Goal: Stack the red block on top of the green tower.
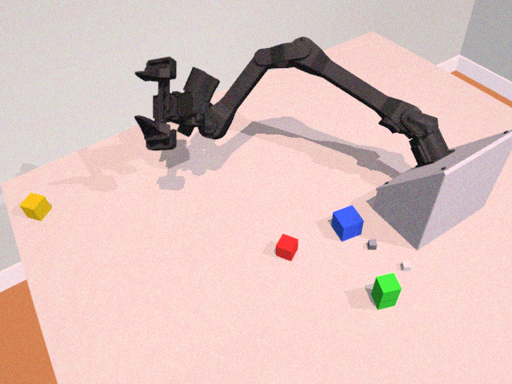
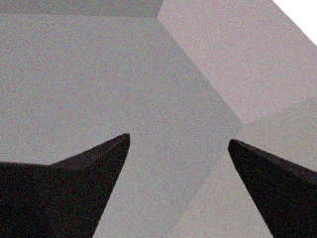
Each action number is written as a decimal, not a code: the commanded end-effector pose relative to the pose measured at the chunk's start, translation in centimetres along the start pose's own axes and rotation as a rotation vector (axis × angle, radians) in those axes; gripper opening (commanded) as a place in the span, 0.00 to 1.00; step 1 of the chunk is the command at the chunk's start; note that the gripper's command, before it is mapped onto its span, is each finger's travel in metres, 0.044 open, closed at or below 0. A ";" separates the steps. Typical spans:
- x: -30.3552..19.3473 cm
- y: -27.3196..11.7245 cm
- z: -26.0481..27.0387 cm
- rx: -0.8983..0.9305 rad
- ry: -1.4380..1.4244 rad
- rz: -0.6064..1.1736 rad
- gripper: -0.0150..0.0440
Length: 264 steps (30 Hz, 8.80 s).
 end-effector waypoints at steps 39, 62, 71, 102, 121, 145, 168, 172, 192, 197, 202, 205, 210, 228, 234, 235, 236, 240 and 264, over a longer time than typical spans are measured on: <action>13.3 12.5 20.4 0.617 1.509 1.544 1.00; 25.7 10.2 18.8 1.227 0.593 2.145 1.00; 25.7 10.1 18.7 1.227 0.593 2.145 1.00; 23.8 4.8 23.1 1.226 0.591 2.145 1.00; 23.3 3.4 24.3 1.226 0.589 2.146 1.00; 23.4 3.4 24.2 1.226 0.589 2.146 0.44; 25.4 9.0 19.5 1.227 0.593 2.145 0.25; 26.0 10.4 18.3 1.227 0.594 2.145 0.25; 31.2 13.7 20.2 1.234 0.616 2.131 0.25; 35.1 14.4 22.3 1.249 0.615 2.112 0.25; 38.7 14.7 24.2 1.257 0.611 2.104 0.25; 40.8 14.7 25.2 1.254 0.611 2.110 0.25; 44.6 14.4 27.0 1.234 0.608 2.137 0.25; 44.3 12.2 29.0 1.230 0.606 2.141 0.25; 43.8 10.7 30.2 1.230 0.605 2.141 0.25; 43.8 10.7 30.2 1.230 0.605 2.141 0.25; 43.8 10.8 30.2 1.230 0.605 2.141 0.25; 43.8 10.8 30.2 1.230 0.605 2.141 0.25; 43.7 10.7 30.3 1.230 0.605 2.141 0.25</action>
Point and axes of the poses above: the point midway between the two fingers, 35 mm back from their tips, its own y axis out along the fingers, its own z axis across the jaws, x = y × z, the point moved 10 cm from there along -y, back along the fingers, and after that the axes turned 6 degrees about y, right-handed, at the moved point
